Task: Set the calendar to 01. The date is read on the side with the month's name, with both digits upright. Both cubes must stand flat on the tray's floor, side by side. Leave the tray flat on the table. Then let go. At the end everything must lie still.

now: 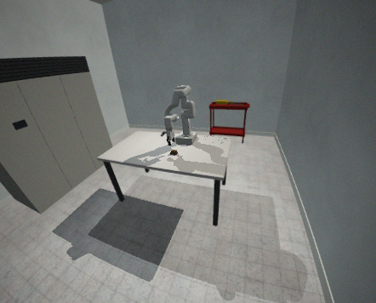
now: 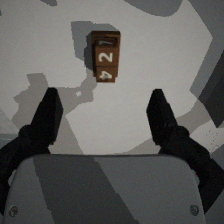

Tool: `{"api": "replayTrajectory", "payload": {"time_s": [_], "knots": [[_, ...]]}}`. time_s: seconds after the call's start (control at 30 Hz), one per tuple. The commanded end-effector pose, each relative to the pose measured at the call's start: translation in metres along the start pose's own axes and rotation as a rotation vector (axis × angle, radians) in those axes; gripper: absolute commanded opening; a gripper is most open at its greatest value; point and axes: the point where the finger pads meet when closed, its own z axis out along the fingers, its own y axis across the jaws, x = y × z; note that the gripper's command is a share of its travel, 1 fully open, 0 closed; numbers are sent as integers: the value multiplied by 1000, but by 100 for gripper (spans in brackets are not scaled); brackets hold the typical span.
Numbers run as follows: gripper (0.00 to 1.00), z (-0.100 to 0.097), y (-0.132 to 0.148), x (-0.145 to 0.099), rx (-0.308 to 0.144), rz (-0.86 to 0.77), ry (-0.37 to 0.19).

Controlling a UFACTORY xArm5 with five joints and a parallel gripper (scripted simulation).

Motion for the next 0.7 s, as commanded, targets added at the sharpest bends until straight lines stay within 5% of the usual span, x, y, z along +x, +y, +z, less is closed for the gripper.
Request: {"api": "replayTrajectory", "payload": {"time_s": [0.0,0.67], "knots": [[100,-3,-1,0,4,0,0],[100,-64,-1,-2,4,0,0]]}}
